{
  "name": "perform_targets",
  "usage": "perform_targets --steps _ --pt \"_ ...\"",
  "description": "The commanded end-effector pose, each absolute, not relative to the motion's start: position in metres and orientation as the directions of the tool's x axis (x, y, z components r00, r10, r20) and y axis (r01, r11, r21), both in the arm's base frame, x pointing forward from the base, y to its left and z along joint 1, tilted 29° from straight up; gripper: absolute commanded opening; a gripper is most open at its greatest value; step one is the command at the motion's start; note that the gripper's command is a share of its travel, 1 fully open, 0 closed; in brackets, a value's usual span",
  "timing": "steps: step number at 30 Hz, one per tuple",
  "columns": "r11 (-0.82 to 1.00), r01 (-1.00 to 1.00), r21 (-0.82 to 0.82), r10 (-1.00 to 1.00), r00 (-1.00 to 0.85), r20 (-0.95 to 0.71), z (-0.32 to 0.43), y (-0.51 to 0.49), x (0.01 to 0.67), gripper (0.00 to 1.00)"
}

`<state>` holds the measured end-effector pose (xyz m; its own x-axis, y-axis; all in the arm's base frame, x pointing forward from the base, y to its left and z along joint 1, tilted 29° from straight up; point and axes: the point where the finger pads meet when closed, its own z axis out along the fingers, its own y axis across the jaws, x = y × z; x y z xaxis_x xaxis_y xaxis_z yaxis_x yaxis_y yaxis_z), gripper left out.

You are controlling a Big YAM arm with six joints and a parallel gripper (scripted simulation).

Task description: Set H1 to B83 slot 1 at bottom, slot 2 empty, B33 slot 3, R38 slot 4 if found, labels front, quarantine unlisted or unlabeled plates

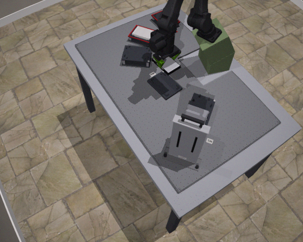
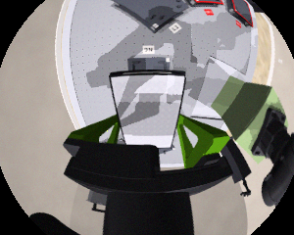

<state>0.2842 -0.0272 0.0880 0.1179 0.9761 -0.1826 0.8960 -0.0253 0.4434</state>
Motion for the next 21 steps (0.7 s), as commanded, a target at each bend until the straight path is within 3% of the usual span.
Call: perform_targets --steps 1,21 --pt "-0.015 0.896 0.444 0.975 0.111 -0.192 0.081 -0.032 0.290 0.86" --pt "-0.015 0.893 0.450 0.975 0.113 -0.191 0.041 -0.043 0.313 0.86"
